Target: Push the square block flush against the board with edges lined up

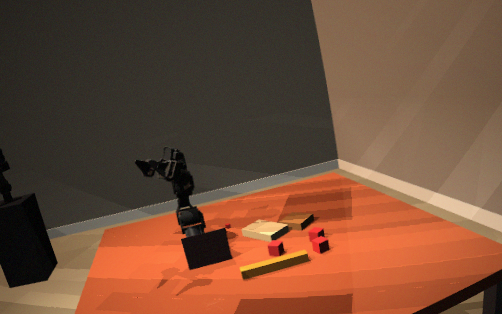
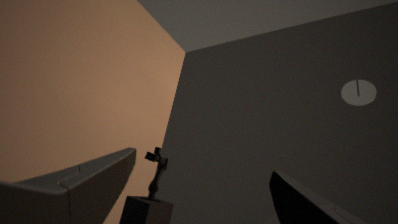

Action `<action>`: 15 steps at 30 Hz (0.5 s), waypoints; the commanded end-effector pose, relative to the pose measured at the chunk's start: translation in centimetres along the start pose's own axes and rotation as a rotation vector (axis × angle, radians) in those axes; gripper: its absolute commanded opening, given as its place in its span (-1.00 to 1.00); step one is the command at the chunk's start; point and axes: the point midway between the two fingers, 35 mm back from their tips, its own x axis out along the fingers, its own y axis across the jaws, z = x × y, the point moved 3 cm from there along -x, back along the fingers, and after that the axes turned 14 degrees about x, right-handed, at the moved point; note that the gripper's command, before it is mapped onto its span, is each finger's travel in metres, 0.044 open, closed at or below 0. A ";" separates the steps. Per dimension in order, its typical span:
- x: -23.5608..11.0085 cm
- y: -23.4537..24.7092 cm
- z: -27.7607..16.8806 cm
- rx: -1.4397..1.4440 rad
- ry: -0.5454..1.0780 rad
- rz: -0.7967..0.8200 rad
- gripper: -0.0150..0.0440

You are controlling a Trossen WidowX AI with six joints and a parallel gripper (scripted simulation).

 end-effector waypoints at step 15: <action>-0.2 7.2 1.6 -0.019 0.065 0.389 -0.47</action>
